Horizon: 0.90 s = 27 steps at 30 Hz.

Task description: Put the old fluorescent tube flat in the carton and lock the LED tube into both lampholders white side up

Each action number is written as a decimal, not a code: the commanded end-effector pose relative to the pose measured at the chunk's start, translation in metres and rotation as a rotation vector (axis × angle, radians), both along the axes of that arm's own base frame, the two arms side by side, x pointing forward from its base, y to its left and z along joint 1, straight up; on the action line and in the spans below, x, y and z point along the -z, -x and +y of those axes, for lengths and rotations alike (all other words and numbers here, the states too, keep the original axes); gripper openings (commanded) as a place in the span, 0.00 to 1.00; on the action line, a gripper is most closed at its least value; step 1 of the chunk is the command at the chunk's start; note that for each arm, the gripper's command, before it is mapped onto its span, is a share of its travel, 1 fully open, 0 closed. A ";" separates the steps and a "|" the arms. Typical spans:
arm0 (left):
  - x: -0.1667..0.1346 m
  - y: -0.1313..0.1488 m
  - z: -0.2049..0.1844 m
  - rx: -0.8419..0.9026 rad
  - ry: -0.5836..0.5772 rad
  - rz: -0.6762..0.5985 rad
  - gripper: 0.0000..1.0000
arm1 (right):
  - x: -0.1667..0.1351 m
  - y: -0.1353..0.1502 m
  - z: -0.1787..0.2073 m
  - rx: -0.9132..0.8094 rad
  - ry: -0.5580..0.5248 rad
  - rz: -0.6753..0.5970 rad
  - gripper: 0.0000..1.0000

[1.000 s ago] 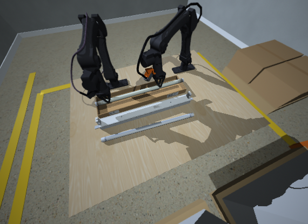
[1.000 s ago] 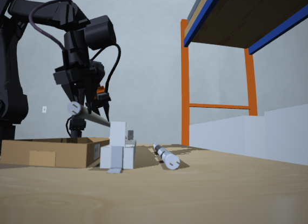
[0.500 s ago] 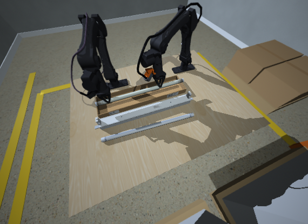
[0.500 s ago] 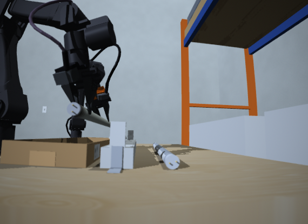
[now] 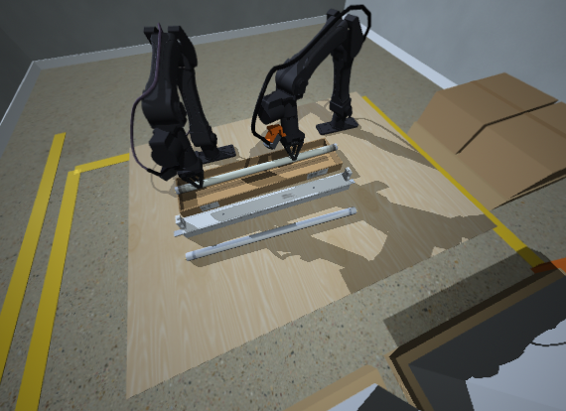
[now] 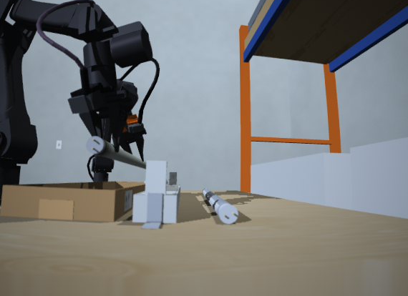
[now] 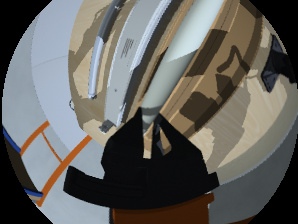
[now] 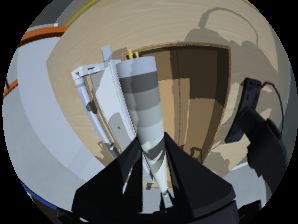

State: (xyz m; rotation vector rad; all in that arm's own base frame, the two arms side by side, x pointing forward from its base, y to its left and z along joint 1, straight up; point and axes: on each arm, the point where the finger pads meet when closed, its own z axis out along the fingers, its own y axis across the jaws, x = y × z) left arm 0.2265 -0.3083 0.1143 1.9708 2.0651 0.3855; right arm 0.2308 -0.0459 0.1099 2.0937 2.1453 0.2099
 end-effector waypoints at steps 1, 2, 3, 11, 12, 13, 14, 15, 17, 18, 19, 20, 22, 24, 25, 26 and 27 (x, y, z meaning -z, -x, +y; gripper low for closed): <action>-0.024 0.002 -0.007 -0.005 0.055 -0.035 0.11 | -0.003 0.008 -0.001 0.003 0.001 0.000 0.11; -0.024 0.003 -0.007 -0.006 0.056 -0.035 0.11 | 0.001 0.013 0.000 0.001 -0.003 0.012 0.11; -0.013 0.008 0.001 -0.007 0.023 -0.020 0.11 | 0.002 0.015 0.001 0.001 -0.008 0.014 0.11; -0.018 0.006 -0.007 -0.006 0.055 -0.034 0.11 | -0.007 0.005 0.001 0.002 -0.002 -0.029 0.11; -0.025 0.008 -0.013 0.002 0.075 -0.043 0.11 | -0.008 0.009 -0.001 0.008 -0.001 -0.031 0.11; -0.020 0.009 -0.010 0.001 0.063 -0.037 0.11 | -0.002 0.016 0.000 0.005 -0.007 -0.005 0.11; -0.016 0.012 -0.006 0.000 0.048 -0.030 0.11 | 0.003 0.021 0.002 0.002 -0.011 0.013 0.11; -0.009 0.015 0.001 -0.002 0.020 -0.017 0.11 | -0.001 0.017 0.003 -0.009 -0.008 0.001 0.11; -0.017 0.013 -0.006 -0.006 0.049 -0.030 0.11 | 0.002 0.020 -0.001 0.004 -0.001 0.006 0.11; -0.012 0.016 -0.002 -0.006 0.040 -0.026 0.11 | 0.001 0.022 0.000 0.002 -0.003 0.011 0.11; -0.013 0.017 -0.003 -0.007 0.035 -0.024 0.11 | -0.003 0.019 0.001 -0.004 -0.002 -0.002 0.11; -0.014 0.018 -0.001 -0.008 0.027 -0.020 0.11 | 0.001 0.024 -0.001 0.001 0.002 0.013 0.11; -0.013 0.022 0.000 -0.010 0.024 -0.018 0.11 | 0.001 0.027 0.002 -0.003 -0.008 0.011 0.11; -0.010 0.025 0.001 -0.010 0.025 -0.019 0.11 | -0.002 0.028 -0.001 -0.001 0.007 0.006 0.11; -0.016 0.021 -0.008 -0.001 0.052 -0.031 0.11 | -0.004 0.025 0.000 0.000 0.003 -0.007 0.11; -0.016 0.021 -0.008 -0.001 0.052 -0.031 0.11 | -0.004 0.025 0.000 0.000 0.003 -0.007 0.11; -0.016 0.021 -0.008 -0.001 0.052 -0.031 0.11 | -0.004 0.025 0.000 0.000 0.003 -0.007 0.11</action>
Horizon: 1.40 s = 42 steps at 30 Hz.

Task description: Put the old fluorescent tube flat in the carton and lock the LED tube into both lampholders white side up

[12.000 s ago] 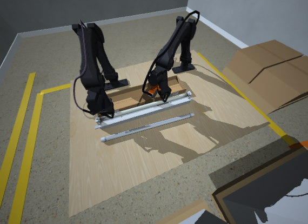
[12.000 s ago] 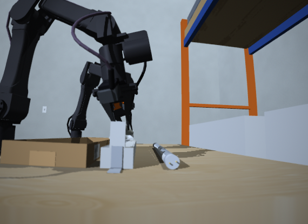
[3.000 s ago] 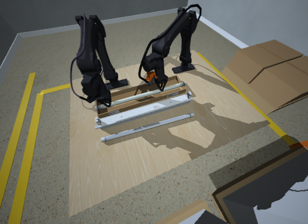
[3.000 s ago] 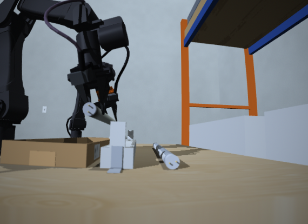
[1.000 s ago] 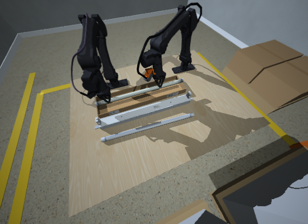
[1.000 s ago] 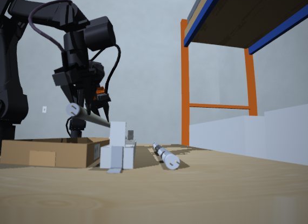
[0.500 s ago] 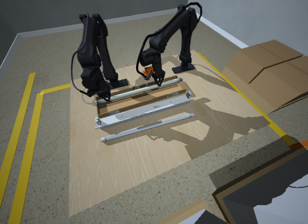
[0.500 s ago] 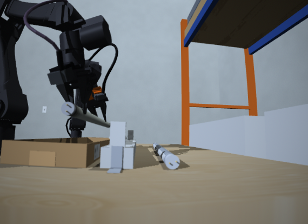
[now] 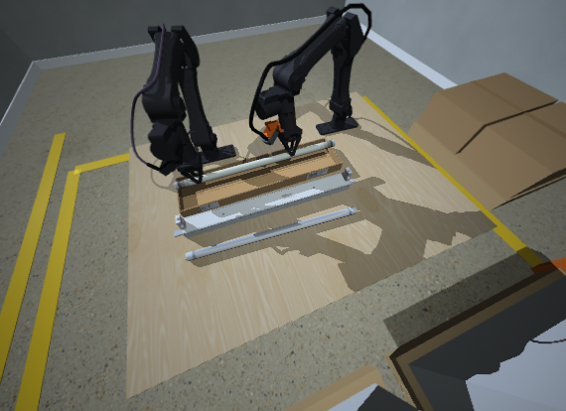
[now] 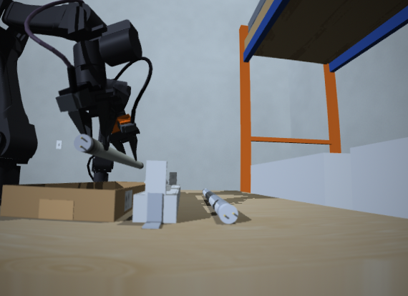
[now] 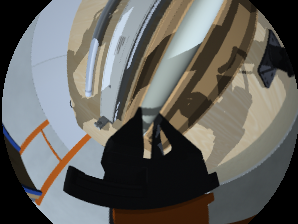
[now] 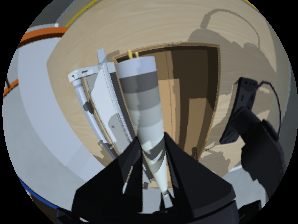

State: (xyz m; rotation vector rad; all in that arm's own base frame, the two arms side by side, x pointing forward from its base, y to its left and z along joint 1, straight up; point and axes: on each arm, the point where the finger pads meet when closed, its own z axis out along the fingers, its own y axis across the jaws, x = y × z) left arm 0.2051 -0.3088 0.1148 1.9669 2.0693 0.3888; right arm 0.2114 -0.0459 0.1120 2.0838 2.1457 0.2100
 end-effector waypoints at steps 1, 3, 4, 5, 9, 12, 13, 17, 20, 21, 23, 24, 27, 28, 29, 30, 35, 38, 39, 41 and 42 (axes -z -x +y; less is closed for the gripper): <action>-0.017 0.000 -0.006 0.003 0.052 -0.026 0.11 | -0.002 0.000 0.001 0.010 -0.008 -0.022 0.11; -0.018 0.003 -0.006 0.005 0.050 -0.026 0.11 | 0.001 0.009 0.001 0.017 -0.014 0.003 0.11; -0.013 0.004 -0.003 0.003 0.042 -0.024 0.11 | -0.004 0.005 0.000 0.004 -0.008 -0.010 0.11; -0.008 0.006 0.001 0.000 0.027 -0.017 0.11 | 0.001 0.009 0.004 -0.009 -0.012 0.003 0.11; -0.014 0.008 -0.003 -0.005 0.041 -0.023 0.11 | 0.005 0.016 0.003 0.000 -0.014 0.019 0.11; -0.012 0.013 0.000 -0.007 0.027 -0.017 0.11 | 0.002 0.018 0.002 -0.002 -0.012 0.010 0.11; -0.013 0.014 -0.001 -0.008 0.031 -0.019 0.11 | 0.003 0.021 0.000 0.001 -0.002 0.018 0.11; -0.016 0.013 -0.007 0.002 0.055 -0.028 0.11 | -0.003 0.017 0.000 0.003 0.001 -0.005 0.11; -0.010 0.021 0.003 -0.001 0.019 -0.010 0.11 | 0.003 0.024 0.003 0.001 -0.016 0.014 0.11; -0.012 0.020 0.000 -0.004 0.027 -0.015 0.11 | 0.000 0.022 0.002 -0.002 -0.012 0.002 0.11; -0.009 0.023 0.002 -0.006 0.027 -0.016 0.11 | 0.005 0.028 0.003 0.000 -0.016 0.018 0.11; -0.014 0.023 -0.001 -0.005 0.033 -0.017 0.11 | 0.003 0.028 0.003 -0.002 -0.015 0.013 0.11; -0.015 0.023 -0.005 -0.003 0.054 -0.025 0.11 | 0.006 0.031 0.003 -0.001 -0.014 0.018 0.11; -0.011 0.024 -0.003 -0.002 0.044 -0.021 0.11 | -0.001 0.026 0.002 0.004 -0.011 -0.001 0.11; -0.015 0.023 -0.007 -0.001 0.057 -0.023 0.11 | -0.001 0.025 0.003 -0.001 -0.010 -0.004 0.11; -0.018 0.023 -0.009 0.000 0.068 -0.026 0.11 | 0.000 0.022 0.002 0.005 -0.005 -0.018 0.11; -0.013 0.025 -0.007 0.007 0.054 -0.009 0.11 | -0.003 0.018 0.001 0.003 -0.002 -0.029 0.11; -0.008 0.028 -0.002 0.011 0.041 -0.008 0.11 | 0.007 0.023 0.003 0.005 -0.011 -0.008 0.11; -0.013 0.026 -0.008 0.011 0.058 -0.014 0.11 | 0.003 0.019 0.002 0.004 -0.007 -0.022 0.11; -0.007 0.026 -0.002 0.008 0.041 -0.014 0.11 | 0.006 0.020 0.002 0.004 -0.004 -0.013 0.11; -0.008 0.023 -0.005 0.003 0.050 -0.015 0.11 | 0.010 0.022 0.004 0.003 -0.012 -0.004 0.11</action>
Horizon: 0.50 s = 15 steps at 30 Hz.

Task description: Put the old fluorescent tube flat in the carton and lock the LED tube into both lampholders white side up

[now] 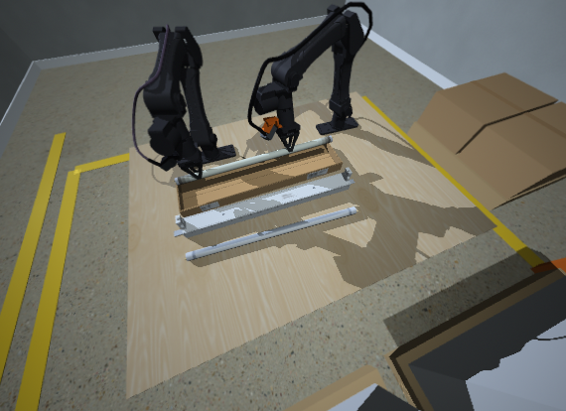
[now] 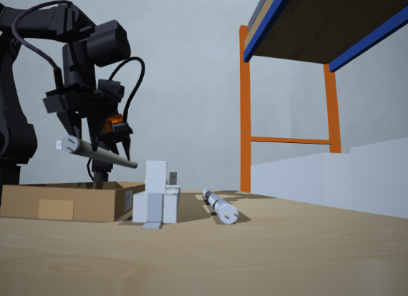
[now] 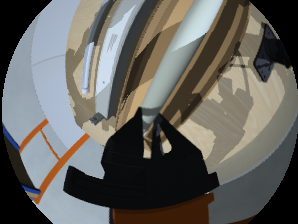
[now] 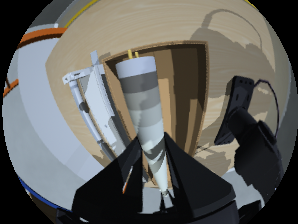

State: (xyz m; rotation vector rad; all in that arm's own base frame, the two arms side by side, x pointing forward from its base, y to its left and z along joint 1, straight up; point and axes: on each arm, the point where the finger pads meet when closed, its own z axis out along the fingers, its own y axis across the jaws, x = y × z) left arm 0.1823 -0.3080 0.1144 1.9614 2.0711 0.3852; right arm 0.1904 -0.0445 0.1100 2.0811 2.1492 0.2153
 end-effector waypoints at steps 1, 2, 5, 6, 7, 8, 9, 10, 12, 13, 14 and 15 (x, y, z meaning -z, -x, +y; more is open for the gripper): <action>0.001 -0.001 -0.005 0.004 0.023 -0.005 0.11 | 0.007 -0.002 -0.001 0.009 0.008 -0.006 0.11; -0.009 -0.004 -0.010 0.005 0.046 -0.014 0.11 | -0.003 -0.005 -0.001 0.007 0.008 -0.019 0.11; -0.006 -0.005 -0.011 0.005 0.036 -0.017 0.11 | -0.006 -0.010 -0.004 0.010 0.015 -0.037 0.11; -0.002 -0.004 -0.009 0.005 0.028 -0.011 0.11 | -0.006 -0.010 -0.004 0.009 0.015 -0.036 0.11; -0.008 -0.004 -0.009 0.004 0.043 -0.016 0.11 | -0.007 -0.011 -0.003 0.008 0.011 -0.041 0.11; -0.008 -0.004 -0.009 0.004 0.043 -0.016 0.11 | -0.007 -0.011 -0.003 0.008 0.011 -0.041 0.11; -0.008 -0.004 -0.009 0.004 0.043 -0.016 0.11 | -0.007 -0.011 -0.003 0.008 0.011 -0.041 0.11; -0.004 -0.003 -0.006 0.004 0.031 -0.011 0.11 | -0.003 -0.005 -0.002 0.008 0.005 -0.019 0.11; 0.007 -0.003 -0.002 -0.003 0.001 -0.003 0.11 | 0.004 -0.004 -0.001 0.007 0.003 -0.007 0.11; 0.006 -0.003 -0.002 -0.004 0.006 -0.003 0.11 | 0.012 0.002 0.001 0.007 -0.004 0.017 0.11; 0.008 -0.003 -0.004 -0.005 0.006 -0.001 0.11 | 0.008 -0.002 -0.001 0.006 0.001 0.004 0.11; 0.003 -0.003 -0.001 -0.006 0.020 -0.007 0.11 | 0.005 -0.005 -0.001 0.005 0.007 -0.013 0.11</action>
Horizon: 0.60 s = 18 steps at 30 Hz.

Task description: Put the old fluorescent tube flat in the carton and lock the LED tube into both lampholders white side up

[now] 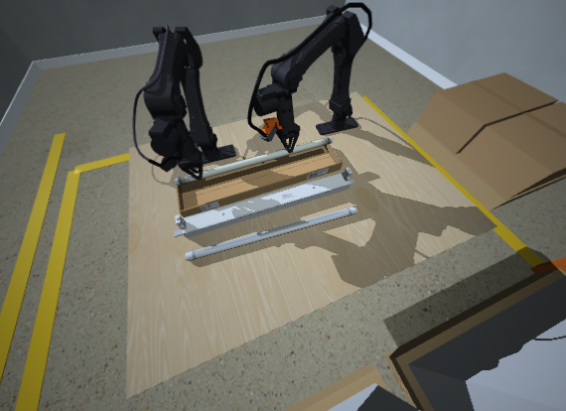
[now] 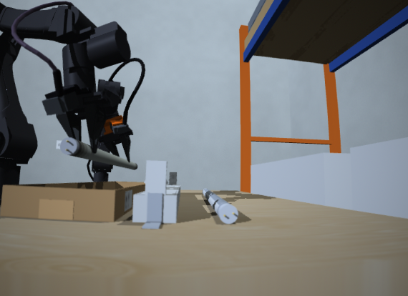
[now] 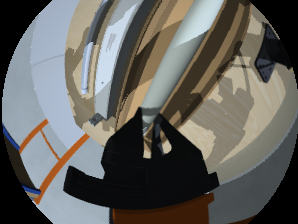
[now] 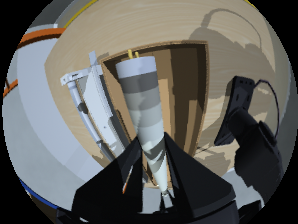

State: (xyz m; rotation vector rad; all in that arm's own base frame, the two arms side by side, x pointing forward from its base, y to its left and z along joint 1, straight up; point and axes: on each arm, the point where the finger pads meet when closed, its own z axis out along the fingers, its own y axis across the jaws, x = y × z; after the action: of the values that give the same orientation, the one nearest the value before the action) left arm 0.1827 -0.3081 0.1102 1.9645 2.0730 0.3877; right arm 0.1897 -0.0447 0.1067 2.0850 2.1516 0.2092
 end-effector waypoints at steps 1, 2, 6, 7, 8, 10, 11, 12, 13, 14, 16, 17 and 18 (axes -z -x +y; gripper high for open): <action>-0.010 -0.004 -0.004 -0.007 0.052 -0.020 0.11 | 0.004 -0.003 0.002 0.002 -0.001 -0.023 0.11; -0.019 -0.005 -0.007 -0.005 0.064 -0.026 0.11 | -0.008 -0.008 -0.003 0.005 0.021 -0.053 0.11; -0.011 -0.006 -0.012 -0.004 0.057 -0.024 0.11 | 0.000 -0.005 0.000 0.001 0.013 -0.038 0.11; 0.001 -0.004 -0.004 -0.005 0.022 -0.012 0.11 | 0.000 -0.005 0.000 0.000 0.014 -0.042 0.11; 0.009 -0.003 0.000 -0.006 -0.001 -0.002 0.11 | 0.005 -0.002 0.001 -0.001 0.010 -0.028 0.11; 0.001 -0.004 -0.005 -0.005 0.022 -0.009 0.11 | 0.005 -0.002 0.002 -0.002 0.007 -0.022 0.11; 0.001 -0.004 -0.005 -0.005 0.022 -0.009 0.11 | 0.005 -0.002 0.002 -0.002 0.007 -0.022 0.11; -0.002 -0.002 -0.003 -0.003 0.038 -0.016 0.11 | 0.001 -0.009 -0.002 0.005 0.010 -0.041 0.11; -0.004 -0.004 -0.002 -0.007 0.047 -0.020 0.11 | 0.011 -0.002 0.003 -0.006 0.002 -0.018 0.11; -0.002 -0.005 -0.002 -0.007 0.046 -0.018 0.11 | 0.011 -0.004 -0.001 0.009 0.003 -0.020 0.11; 0.003 -0.003 -0.004 -0.001 0.041 -0.016 0.11 | 0.015 -0.003 -0.003 0.017 0.008 -0.011 0.11; 0.009 -0.004 -0.004 -0.002 0.029 -0.012 0.11 | 0.018 -0.003 -0.003 0.017 0.007 -0.004 0.11; 0.017 -0.004 -0.003 -0.003 0.009 -0.007 0.11 | 0.021 -0.003 -0.003 0.017 0.005 0.002 0.11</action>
State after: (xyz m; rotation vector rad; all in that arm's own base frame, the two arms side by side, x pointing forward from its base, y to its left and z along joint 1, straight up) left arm 0.1826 -0.3077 0.0996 1.9635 2.0737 0.3861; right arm 0.1898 -0.0443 0.0955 2.0840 2.1515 0.2112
